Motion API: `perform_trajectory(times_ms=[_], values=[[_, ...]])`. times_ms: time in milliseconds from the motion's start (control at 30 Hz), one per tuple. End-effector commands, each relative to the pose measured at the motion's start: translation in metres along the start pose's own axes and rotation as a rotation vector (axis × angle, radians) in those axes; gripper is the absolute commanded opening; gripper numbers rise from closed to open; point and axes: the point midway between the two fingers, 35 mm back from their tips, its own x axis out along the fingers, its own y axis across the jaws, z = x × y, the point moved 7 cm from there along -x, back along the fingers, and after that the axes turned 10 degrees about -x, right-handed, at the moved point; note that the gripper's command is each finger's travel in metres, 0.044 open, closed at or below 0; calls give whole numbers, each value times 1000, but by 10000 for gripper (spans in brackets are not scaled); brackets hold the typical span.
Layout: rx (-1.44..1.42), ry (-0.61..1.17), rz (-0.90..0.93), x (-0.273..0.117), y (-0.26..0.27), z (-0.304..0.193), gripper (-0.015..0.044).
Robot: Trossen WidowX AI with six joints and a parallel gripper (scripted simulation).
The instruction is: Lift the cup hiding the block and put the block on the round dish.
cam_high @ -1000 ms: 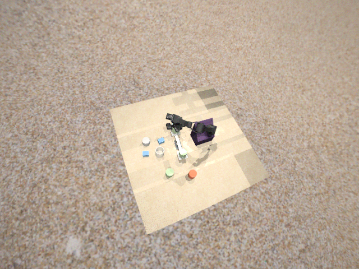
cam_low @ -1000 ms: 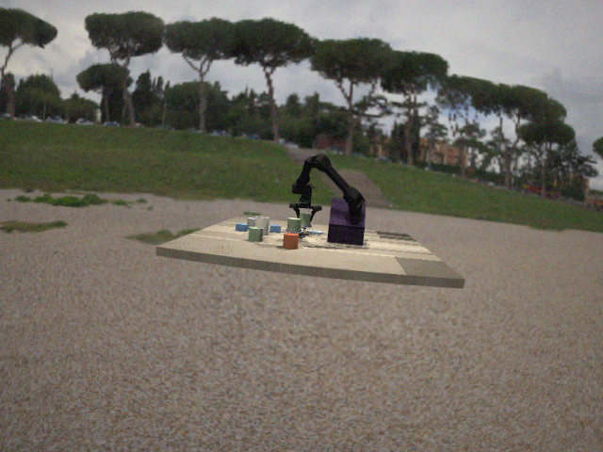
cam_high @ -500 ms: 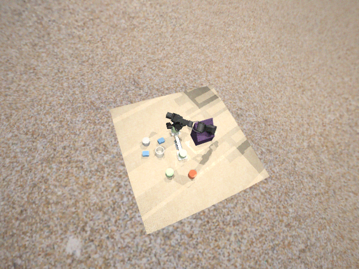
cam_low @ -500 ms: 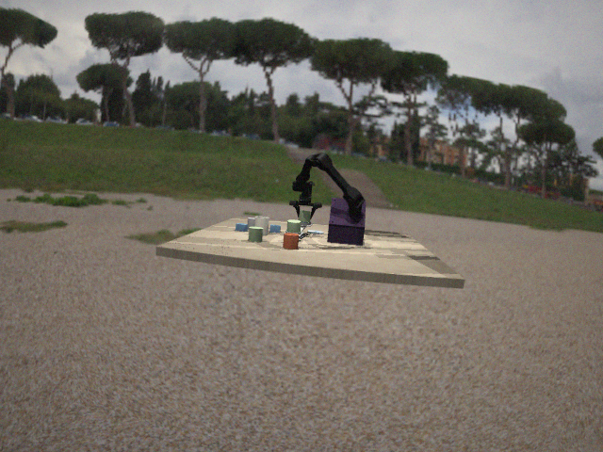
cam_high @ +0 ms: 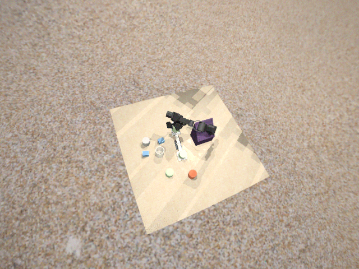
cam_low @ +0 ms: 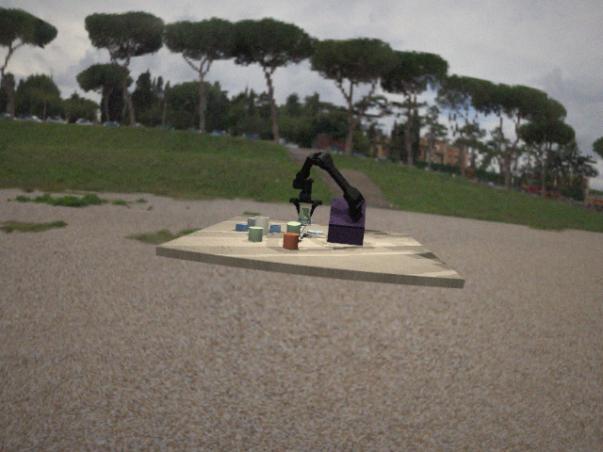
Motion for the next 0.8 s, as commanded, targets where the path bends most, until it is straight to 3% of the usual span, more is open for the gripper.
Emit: perform_trajectory(times_ms=[0,767], values=[[-4,30,-13,-11,-1,-7,0],[-4,30,-12,-41,2,-5,0]])
